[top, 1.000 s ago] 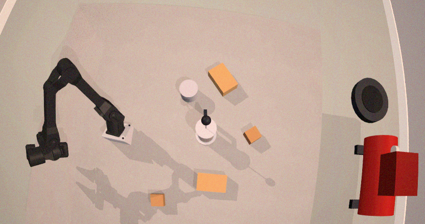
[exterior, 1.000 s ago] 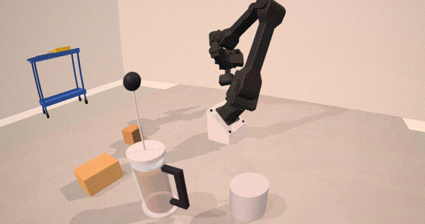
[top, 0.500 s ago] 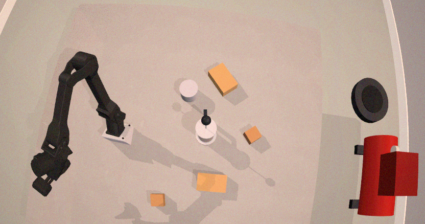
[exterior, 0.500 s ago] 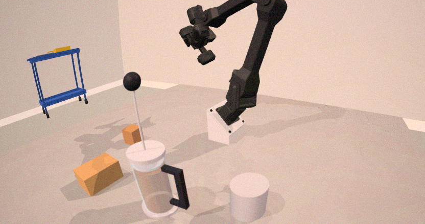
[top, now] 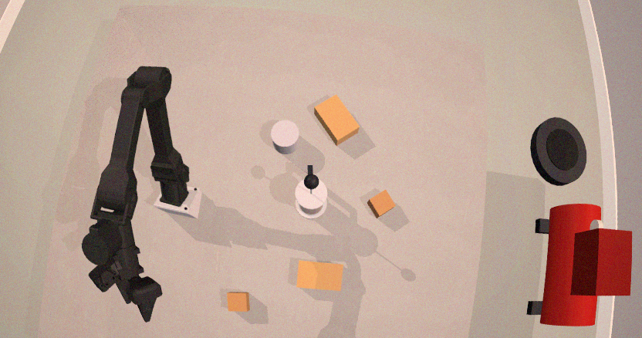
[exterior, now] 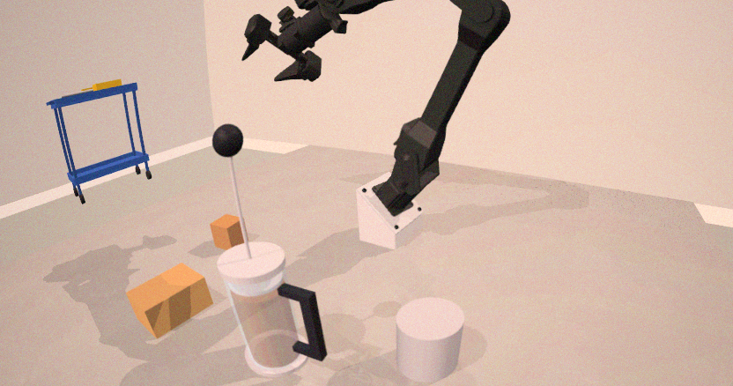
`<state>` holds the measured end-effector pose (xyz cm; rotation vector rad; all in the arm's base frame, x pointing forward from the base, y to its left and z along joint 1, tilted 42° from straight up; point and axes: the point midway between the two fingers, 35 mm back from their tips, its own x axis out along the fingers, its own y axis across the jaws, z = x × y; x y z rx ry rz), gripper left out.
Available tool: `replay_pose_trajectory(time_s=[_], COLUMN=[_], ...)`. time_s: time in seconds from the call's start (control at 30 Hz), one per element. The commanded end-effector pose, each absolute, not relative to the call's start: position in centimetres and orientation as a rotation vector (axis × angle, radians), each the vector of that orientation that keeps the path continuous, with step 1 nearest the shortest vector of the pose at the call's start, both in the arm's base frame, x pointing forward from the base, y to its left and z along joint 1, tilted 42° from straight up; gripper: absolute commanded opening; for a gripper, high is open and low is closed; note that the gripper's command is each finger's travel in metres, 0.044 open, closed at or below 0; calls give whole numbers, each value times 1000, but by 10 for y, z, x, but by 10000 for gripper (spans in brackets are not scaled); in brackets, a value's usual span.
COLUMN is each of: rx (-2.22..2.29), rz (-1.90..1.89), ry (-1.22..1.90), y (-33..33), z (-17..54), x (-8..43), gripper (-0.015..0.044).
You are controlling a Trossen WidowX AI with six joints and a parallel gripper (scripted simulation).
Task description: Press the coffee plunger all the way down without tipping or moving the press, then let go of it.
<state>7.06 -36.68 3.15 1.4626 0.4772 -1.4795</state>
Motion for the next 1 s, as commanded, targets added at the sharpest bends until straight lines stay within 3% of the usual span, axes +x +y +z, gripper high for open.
replay_pose_trajectory(time_s=[0.0,0.23,0.5,0.73,0.97], rx=[1368,1147,855,656,649], rz=[-1167,-612,-3,387,401], ry=[565,639,592,481,477], y=[-353,-302,-211,-137,-118], z=[58,115,191,249,231], x=[129,222,294,313,313], gripper=[440,440,440,440,440])
